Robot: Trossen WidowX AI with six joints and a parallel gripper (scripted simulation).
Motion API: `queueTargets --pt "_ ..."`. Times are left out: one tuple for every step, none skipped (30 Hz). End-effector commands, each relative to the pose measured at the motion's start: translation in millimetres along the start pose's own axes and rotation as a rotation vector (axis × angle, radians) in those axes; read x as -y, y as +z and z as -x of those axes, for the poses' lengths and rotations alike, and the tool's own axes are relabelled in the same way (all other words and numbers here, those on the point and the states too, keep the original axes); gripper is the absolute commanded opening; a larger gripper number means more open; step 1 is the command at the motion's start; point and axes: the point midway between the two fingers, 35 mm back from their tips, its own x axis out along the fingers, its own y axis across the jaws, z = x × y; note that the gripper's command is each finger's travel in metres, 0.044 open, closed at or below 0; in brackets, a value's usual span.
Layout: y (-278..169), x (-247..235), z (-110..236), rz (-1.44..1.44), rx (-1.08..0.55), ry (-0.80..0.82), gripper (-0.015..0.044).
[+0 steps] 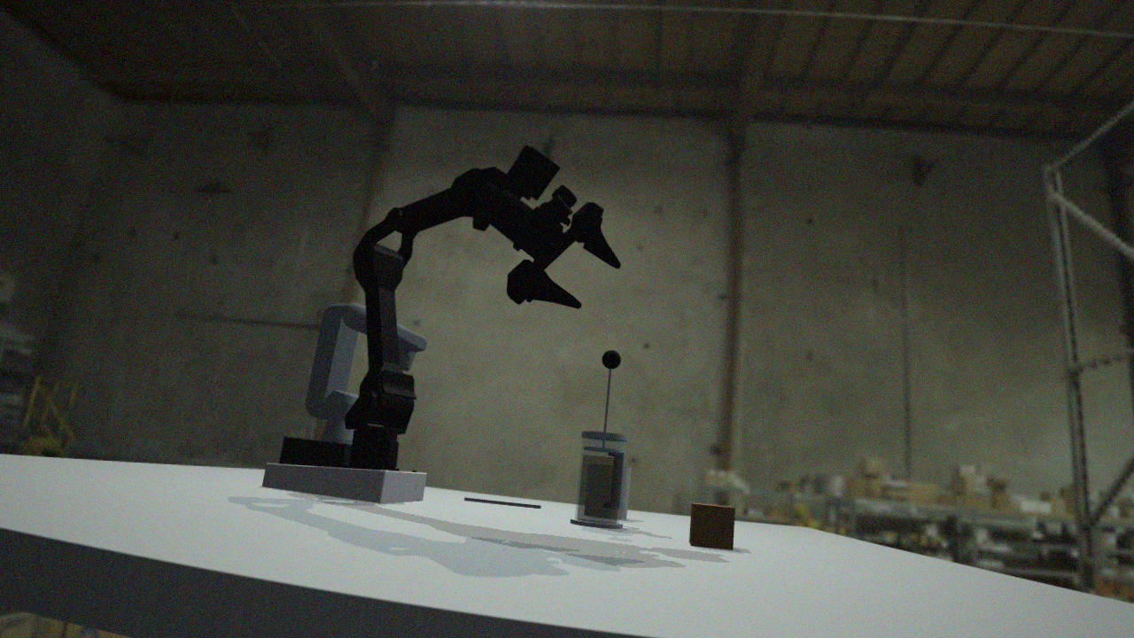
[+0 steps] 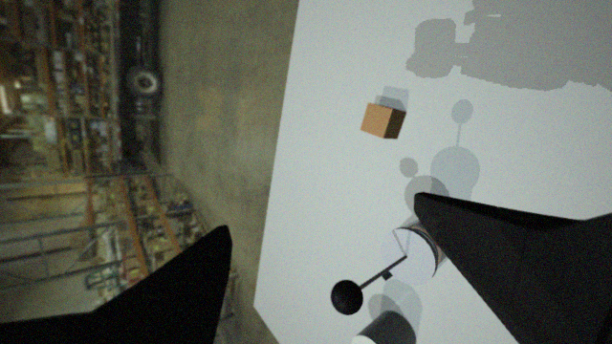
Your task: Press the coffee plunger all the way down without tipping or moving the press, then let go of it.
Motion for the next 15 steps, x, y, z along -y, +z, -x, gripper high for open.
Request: queueTargets --pt "-66 -20 -4 0.761 0.038 0.014 0.044" --pt "-72 -22 -4 0.831 0.042 0.016 0.044" --pt "-79 -23 -4 0.902 0.047 0.018 0.044" --pt "-85 -23 -3 0.973 0.052 0.02 0.044" --pt "-91 -24 -3 1.043 0.058 0.022 0.044" --pt "-97 -25 -2 1.114 0.064 0.025 0.044" --pt "-103 -26 -1 1.184 0.071 0.027 0.044" --pt "-108 -26 0 1.242 0.077 0.029 0.044" --pt "-110 -26 1 1.262 0.079 0.03 0.044" --pt "-110 -25 0 1.262 0.079 0.03 0.044" --pt "-111 -23 -2 1.262 0.079 0.03 0.044" --pt "-112 -19 -5 1.262 0.079 0.03 0.044" --pt "-113 -15 -8 1.262 0.079 0.03 0.044" --pt "-115 -9 -12 1.262 0.079 0.03 0.044" --pt "-118 -3 -17 1.262 0.079 0.03 0.044"
